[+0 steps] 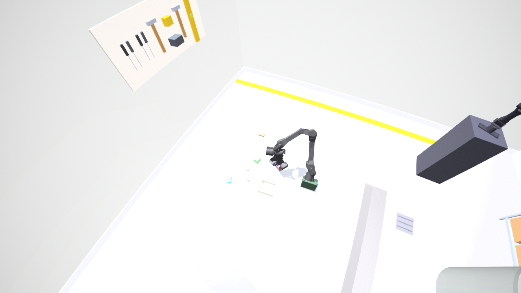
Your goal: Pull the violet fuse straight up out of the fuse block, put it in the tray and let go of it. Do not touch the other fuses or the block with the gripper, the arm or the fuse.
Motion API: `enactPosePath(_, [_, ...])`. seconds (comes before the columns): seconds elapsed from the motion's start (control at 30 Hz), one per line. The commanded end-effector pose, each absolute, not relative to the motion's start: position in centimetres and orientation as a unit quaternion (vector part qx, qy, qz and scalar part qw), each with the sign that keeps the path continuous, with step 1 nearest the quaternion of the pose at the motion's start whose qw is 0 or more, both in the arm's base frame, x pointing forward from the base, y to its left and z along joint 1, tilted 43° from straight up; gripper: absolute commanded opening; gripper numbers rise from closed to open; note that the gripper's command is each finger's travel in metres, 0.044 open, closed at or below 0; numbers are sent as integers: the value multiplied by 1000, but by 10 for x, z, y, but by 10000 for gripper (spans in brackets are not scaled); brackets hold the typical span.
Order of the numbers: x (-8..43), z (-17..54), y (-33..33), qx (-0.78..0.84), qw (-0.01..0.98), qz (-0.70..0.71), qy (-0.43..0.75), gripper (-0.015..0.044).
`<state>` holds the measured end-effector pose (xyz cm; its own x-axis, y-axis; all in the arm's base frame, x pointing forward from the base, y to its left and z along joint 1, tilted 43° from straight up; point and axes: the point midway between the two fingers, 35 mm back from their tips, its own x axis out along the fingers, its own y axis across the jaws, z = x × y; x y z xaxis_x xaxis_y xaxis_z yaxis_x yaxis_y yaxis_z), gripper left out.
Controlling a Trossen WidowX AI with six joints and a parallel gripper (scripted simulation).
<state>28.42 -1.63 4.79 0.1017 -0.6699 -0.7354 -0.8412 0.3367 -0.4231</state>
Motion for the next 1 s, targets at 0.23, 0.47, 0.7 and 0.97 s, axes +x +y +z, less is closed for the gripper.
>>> enactPosePath(0.23, [284,47,-17,-571,475,89,663,60])
enactPosePath(0.47, [285,44,-21,-571,475,89,663,60])
enactPosePath(0.7, [285,40,-24,-571,475,89,663,60])
enactPosePath(0.97, [285,41,-23,-569,477,89,664,20])
